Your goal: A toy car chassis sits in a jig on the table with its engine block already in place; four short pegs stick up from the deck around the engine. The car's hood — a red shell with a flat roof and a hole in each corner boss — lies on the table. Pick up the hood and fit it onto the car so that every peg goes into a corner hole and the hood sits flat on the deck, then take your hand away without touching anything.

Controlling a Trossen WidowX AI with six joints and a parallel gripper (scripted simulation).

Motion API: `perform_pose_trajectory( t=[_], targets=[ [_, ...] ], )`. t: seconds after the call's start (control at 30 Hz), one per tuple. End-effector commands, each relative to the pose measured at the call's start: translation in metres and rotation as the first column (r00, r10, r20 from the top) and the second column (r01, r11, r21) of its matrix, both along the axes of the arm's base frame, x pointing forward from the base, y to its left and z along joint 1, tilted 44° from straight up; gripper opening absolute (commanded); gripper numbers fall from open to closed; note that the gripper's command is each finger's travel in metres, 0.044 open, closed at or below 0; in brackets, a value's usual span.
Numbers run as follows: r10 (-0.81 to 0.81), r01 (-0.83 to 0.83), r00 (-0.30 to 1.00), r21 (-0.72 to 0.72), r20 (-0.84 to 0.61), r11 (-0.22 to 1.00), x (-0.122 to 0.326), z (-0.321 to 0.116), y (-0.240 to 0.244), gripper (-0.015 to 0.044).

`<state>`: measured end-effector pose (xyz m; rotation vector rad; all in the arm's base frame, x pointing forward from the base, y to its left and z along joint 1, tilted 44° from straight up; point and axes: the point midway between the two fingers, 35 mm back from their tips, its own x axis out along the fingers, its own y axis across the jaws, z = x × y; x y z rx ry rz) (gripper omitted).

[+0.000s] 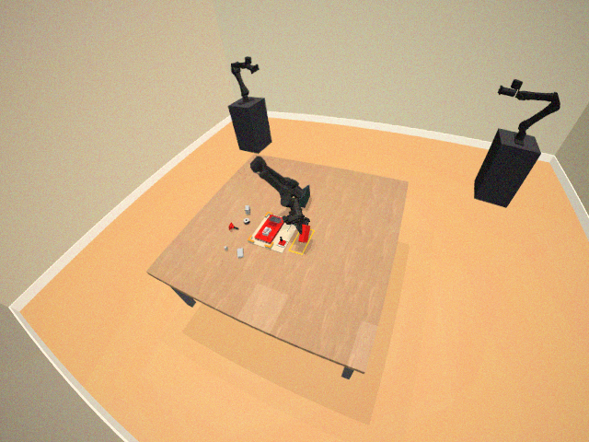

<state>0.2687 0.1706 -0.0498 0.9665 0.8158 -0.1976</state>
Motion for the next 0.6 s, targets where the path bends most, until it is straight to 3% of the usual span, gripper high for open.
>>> perform_pose_trajectory(
  t=[0.0, 0.4, 0.57],
  targets=[
    [-0.08, 0.082, 0.996, 0.085, -0.03, 0.993, -0.001, -0.003, -0.003, 0.0],
    [-0.321, 0.358, 0.933, 0.323, -0.163, 0.876, -0.002, -0.014, -0.019, 0.0],
    [-0.289, 0.317, 0.947, 0.288, -0.136, 0.903, -0.001, -0.012, -0.016, 0.0]
  ],
)
